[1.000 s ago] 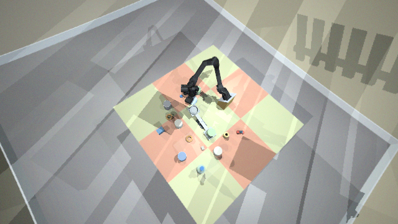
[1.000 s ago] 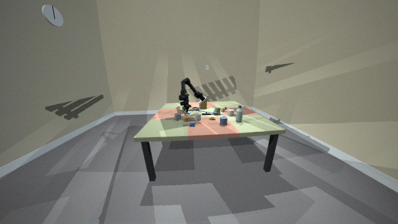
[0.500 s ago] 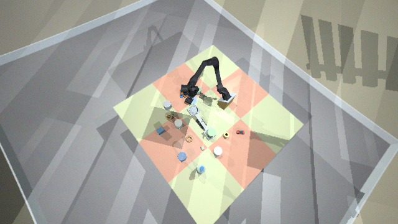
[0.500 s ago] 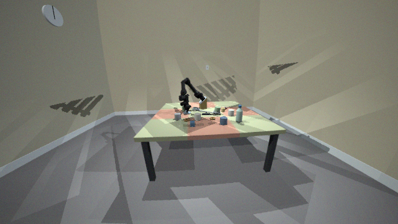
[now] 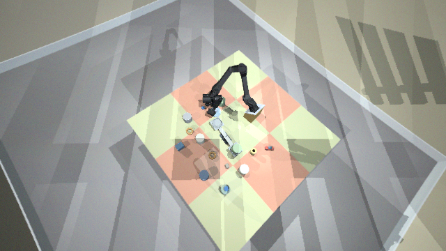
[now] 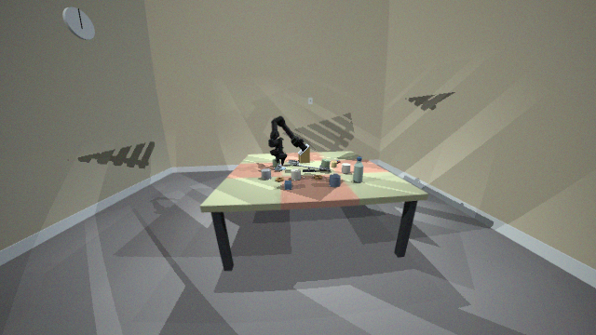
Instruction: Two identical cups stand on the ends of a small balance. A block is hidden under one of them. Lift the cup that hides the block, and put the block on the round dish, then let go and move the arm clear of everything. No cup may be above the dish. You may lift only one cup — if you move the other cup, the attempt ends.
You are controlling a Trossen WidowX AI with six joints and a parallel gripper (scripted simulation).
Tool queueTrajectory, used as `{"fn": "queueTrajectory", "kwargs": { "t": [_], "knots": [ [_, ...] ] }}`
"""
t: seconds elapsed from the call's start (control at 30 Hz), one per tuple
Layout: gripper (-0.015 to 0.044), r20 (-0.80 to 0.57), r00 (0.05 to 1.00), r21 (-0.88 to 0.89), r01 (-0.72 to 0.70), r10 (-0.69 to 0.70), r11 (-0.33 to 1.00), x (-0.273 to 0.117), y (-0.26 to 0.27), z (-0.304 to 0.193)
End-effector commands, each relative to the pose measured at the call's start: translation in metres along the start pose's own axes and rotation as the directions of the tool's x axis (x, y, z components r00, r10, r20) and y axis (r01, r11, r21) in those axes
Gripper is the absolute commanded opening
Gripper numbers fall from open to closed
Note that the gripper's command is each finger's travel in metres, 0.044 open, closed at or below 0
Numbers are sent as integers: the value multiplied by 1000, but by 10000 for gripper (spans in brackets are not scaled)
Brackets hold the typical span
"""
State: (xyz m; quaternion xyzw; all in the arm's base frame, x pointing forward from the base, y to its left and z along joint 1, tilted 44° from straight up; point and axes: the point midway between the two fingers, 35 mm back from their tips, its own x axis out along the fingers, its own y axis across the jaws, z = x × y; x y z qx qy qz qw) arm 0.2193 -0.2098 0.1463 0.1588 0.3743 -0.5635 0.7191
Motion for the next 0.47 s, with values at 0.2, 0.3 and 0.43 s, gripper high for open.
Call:
{"fn": "queueTrajectory", "kwargs": {
  "t": [0.2, 0.3, 0.43],
  "knots": [
    [440, -6, 999, 31, 32, -31, 999, -37, -8, -2],
    [440, -5, 1000, 22, 23, -23, 999, -64, -8, -3],
    [440, -4, 1000, 21, 22, -22, 1000, -66, -8, -3]
  ]
}}
